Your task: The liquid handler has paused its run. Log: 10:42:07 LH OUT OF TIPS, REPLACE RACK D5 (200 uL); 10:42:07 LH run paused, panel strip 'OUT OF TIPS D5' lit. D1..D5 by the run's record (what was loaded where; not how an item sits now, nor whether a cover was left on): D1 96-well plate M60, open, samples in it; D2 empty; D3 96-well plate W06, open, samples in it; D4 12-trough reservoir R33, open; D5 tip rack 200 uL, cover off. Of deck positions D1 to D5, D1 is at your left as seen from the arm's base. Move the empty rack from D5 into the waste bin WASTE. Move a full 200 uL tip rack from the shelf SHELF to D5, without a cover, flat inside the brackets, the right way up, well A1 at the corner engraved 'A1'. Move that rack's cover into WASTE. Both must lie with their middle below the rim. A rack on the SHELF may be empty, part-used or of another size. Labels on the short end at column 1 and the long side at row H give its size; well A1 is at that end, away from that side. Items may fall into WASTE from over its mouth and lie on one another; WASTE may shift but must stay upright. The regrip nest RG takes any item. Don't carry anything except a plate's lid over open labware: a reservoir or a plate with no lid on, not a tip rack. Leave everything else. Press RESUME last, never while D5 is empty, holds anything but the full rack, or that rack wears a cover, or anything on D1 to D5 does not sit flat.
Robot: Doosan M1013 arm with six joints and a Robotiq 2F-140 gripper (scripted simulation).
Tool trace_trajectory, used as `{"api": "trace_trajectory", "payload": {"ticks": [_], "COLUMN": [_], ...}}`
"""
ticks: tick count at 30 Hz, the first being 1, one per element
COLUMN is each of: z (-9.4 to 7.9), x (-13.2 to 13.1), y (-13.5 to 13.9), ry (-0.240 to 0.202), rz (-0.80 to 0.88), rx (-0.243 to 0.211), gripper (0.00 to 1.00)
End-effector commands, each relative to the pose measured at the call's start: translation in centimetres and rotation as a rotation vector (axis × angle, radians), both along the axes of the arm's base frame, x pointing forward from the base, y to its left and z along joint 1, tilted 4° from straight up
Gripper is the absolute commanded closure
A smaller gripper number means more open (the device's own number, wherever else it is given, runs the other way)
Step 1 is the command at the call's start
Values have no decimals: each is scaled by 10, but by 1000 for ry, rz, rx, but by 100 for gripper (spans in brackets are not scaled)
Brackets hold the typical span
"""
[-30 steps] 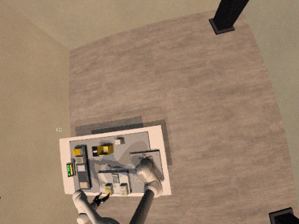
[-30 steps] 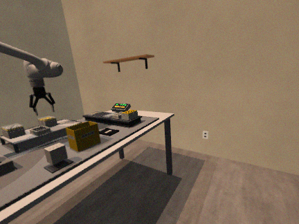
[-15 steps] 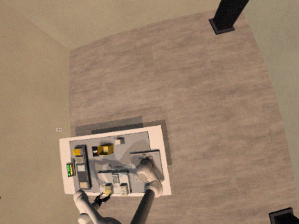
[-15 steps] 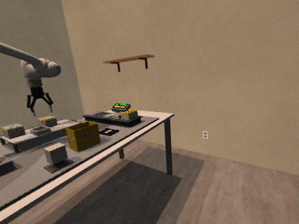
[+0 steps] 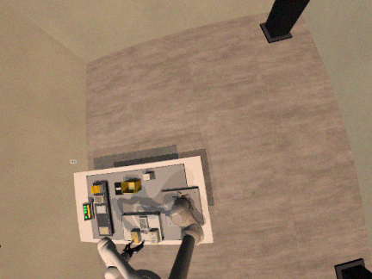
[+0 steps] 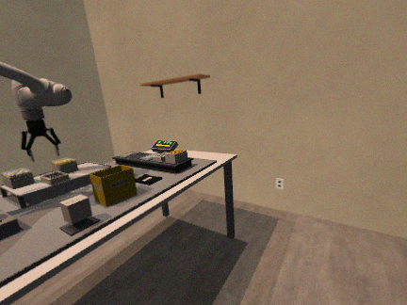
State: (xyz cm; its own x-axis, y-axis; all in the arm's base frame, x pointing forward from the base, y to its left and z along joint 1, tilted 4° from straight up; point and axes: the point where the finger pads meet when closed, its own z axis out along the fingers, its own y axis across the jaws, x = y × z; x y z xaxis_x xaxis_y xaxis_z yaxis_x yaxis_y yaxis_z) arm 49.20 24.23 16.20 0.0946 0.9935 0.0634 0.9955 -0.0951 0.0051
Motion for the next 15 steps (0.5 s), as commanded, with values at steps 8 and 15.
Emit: {"api": "trace_trajectory", "payload": {"ticks": [8,15], "z": [0,0], "x": [-49,-74], "y": [5,7], "ry": [0,0], "rz": [-1,-1], "rx": [0,0], "gripper": [23,23]}}
